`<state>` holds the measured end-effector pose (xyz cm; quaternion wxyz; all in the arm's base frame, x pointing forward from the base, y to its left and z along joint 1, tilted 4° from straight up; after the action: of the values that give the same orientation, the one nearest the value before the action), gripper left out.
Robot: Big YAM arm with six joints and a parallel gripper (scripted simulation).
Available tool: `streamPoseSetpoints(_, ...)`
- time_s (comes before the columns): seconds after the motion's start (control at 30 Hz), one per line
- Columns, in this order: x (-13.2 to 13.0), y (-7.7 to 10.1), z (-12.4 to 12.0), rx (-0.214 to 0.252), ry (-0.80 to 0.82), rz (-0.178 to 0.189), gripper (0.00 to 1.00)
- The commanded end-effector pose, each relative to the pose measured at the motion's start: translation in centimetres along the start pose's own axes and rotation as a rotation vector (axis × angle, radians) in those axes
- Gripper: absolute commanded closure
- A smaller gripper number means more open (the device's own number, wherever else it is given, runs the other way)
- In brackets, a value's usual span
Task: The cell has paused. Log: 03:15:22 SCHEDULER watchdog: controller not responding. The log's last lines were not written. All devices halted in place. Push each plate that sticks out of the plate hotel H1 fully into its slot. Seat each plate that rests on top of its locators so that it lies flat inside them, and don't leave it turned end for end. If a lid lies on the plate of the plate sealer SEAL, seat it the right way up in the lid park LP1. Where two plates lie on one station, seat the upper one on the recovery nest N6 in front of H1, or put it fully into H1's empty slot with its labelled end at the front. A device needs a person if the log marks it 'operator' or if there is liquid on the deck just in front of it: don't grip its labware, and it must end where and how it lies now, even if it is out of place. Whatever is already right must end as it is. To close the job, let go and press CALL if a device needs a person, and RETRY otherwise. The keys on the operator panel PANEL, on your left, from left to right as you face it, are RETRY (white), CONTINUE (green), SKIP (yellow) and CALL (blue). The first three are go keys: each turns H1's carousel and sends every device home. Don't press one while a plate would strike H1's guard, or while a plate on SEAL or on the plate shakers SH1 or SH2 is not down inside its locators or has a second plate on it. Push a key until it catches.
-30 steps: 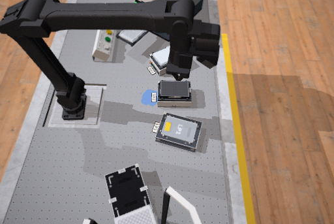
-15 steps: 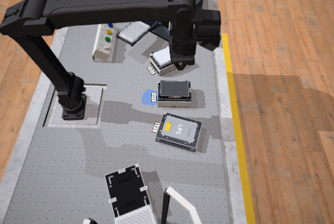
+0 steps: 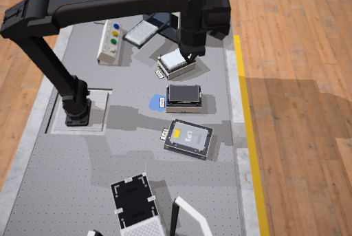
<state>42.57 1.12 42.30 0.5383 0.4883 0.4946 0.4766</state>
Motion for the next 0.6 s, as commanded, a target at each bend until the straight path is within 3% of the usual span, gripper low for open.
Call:
streamPoseSetpoints(0.0,1.7,0.0,0.5,0.027,-0.007,0.000,1.00)
streamPoseSetpoints(0.57,6.7,1.3,0.5,-0.006,-0.010,0.010,1.00)
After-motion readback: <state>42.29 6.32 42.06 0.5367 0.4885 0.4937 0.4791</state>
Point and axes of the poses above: the point where the finger pads meet when closed, its own y axis back along the fingers, its own x axis across the jaws, z = x × y, the point moved 10 cm from there along y, back along the fingers, and after that the axes turned 13 degrees about -y, right-handed, at the moved point
